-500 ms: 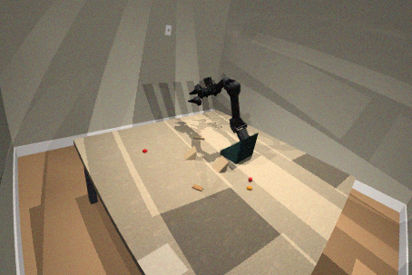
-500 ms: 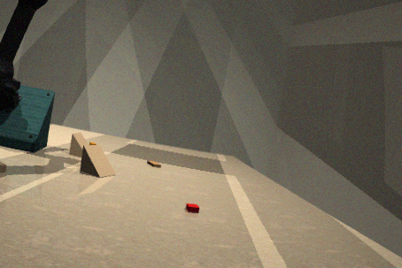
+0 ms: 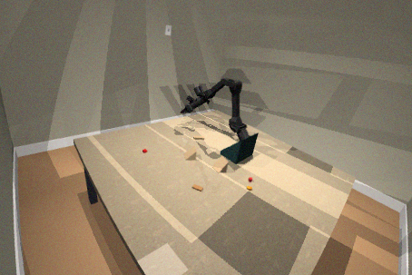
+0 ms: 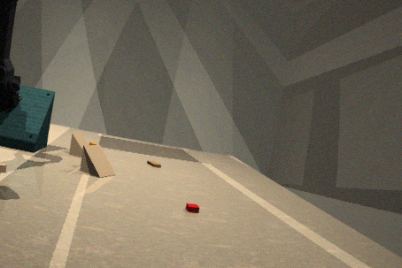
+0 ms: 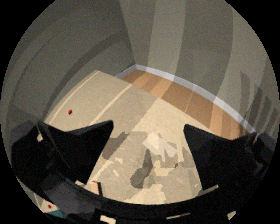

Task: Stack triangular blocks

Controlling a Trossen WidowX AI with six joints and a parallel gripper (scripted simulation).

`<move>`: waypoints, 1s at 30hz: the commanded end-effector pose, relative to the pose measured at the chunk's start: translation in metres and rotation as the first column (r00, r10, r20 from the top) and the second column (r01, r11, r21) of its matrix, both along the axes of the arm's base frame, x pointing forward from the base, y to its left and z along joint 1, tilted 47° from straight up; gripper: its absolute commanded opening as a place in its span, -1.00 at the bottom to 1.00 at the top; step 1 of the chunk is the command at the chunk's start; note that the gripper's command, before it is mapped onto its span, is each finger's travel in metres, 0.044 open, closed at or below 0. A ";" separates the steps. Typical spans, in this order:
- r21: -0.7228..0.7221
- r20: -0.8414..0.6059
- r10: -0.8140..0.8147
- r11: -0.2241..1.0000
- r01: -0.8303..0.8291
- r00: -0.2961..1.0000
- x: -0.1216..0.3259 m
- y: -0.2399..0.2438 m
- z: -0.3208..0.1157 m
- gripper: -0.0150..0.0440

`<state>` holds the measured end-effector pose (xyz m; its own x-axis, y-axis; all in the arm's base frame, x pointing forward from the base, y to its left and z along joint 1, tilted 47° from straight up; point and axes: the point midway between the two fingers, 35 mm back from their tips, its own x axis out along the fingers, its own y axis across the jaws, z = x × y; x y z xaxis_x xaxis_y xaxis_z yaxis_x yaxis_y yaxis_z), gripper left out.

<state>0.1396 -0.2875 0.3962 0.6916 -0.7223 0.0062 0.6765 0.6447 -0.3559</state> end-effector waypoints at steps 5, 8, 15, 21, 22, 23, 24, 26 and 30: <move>0.474 -0.048 0.059 0.880 -0.029 0.997 0.095 0.015 -0.092 1.00; 0.587 -0.124 0.076 0.809 0.011 0.989 0.124 0.037 -0.126 1.00; 0.693 -0.365 0.092 0.691 0.205 0.927 0.165 0.099 -0.195 1.00; 0.594 -0.599 0.078 0.711 0.377 0.797 0.176 0.164 -0.237 1.00; 0.562 -0.633 0.070 0.726 0.396 0.771 0.176 0.175 -0.242 1.00; 0.527 -0.664 0.059 0.744 0.410 0.746 0.176 0.185 -0.246 1.00; 0.489 -0.692 0.046 0.764 0.421 0.720 0.176 0.196 -0.250 1.00; 0.404 -0.739 0.014 0.809 0.427 0.674 0.174 0.216 -0.255 1.00; 0.223 -0.790 -0.063 0.897 0.382 0.610 0.172 0.254 -0.258 1.00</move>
<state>0.3138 -0.0655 0.1396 0.1570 -0.5874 -0.7939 0.4996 0.7407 -0.4492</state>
